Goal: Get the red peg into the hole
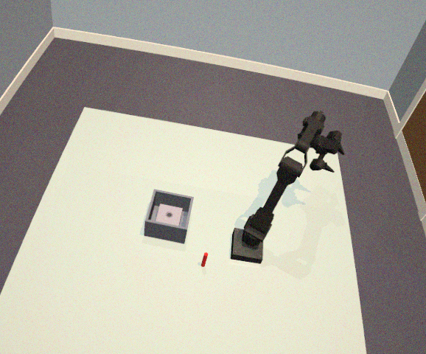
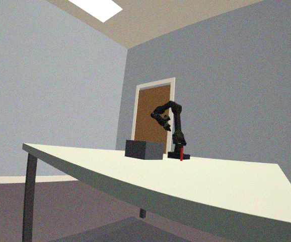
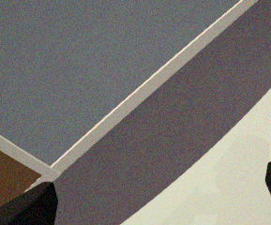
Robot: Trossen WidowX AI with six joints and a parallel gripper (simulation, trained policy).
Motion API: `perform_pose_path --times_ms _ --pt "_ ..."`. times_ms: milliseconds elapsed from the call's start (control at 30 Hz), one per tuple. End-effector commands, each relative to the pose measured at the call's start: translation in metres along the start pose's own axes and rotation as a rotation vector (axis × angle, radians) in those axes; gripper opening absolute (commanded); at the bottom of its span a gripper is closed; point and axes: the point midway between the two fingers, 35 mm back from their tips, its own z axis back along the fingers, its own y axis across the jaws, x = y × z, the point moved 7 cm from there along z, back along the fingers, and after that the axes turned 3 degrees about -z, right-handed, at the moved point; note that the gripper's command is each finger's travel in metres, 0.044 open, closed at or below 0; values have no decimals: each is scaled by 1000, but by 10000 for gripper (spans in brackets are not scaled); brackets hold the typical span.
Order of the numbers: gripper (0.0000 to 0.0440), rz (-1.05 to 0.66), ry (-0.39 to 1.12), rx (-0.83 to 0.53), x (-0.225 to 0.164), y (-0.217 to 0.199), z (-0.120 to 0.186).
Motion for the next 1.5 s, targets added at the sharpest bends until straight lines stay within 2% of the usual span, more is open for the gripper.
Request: perform_pose_path --times_ms 0,400,833,1167,1467 --pt "440 74 76 62 -6 -1 34" --pt "440 342 315 283 -24 -30 147" --pt "440 634 559 533 -20 -97 249" --pt "440 854 744 731 3 -164 306" --pt "440 1056 906 908 33 -228 336"
